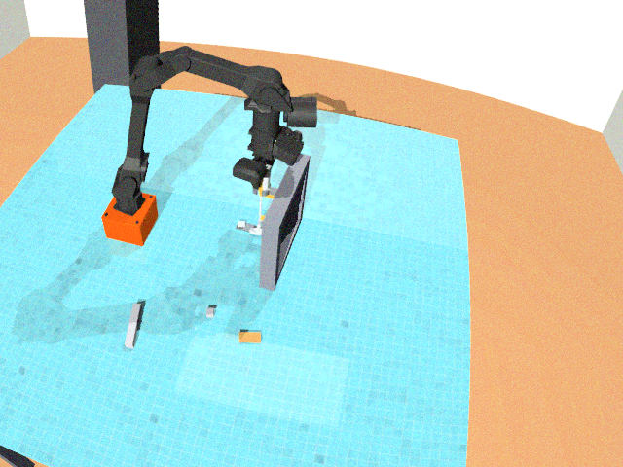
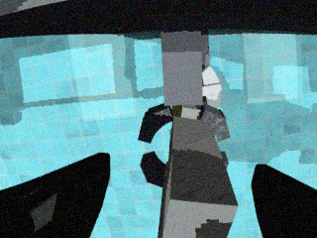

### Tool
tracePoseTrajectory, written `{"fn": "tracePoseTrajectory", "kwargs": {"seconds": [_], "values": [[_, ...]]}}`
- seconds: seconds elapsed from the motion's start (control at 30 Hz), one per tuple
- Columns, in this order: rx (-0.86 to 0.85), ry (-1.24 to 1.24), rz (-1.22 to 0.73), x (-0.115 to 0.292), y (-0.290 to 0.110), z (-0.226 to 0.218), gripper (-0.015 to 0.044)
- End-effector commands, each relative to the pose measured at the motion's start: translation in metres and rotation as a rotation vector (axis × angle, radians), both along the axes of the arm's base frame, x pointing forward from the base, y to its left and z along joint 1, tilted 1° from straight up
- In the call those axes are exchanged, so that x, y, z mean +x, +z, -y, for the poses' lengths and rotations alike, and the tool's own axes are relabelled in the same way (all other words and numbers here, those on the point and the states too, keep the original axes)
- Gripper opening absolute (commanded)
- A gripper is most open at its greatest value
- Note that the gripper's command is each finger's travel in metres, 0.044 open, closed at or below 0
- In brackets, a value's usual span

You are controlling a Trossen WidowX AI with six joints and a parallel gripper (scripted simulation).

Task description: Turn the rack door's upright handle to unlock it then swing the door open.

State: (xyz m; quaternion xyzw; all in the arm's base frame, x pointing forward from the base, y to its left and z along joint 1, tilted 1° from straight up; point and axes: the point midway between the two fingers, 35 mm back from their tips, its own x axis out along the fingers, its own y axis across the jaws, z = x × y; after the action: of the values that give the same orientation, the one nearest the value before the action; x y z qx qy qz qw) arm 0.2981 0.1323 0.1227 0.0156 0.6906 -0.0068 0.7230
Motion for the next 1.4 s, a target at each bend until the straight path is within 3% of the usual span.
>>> {"fn": "tracePoseTrajectory", "kwargs": {"seconds": [0.0, 0.87, 1.27, 1.37], "values": [[0.010, -0.319, -0.002, 0.0002, -0.0005, 0.0007, 0.0283], [0.070, -1.598, -0.014, 0.0002, -0.0005, 0.0007, 0.0283], [0.071, -1.630, -0.015, 0.0002, -0.0005, 0.0007, 0.0283], [0.071, -1.630, -0.015, 0.0002, -0.0005, 0.0007, 0.0204]]}}
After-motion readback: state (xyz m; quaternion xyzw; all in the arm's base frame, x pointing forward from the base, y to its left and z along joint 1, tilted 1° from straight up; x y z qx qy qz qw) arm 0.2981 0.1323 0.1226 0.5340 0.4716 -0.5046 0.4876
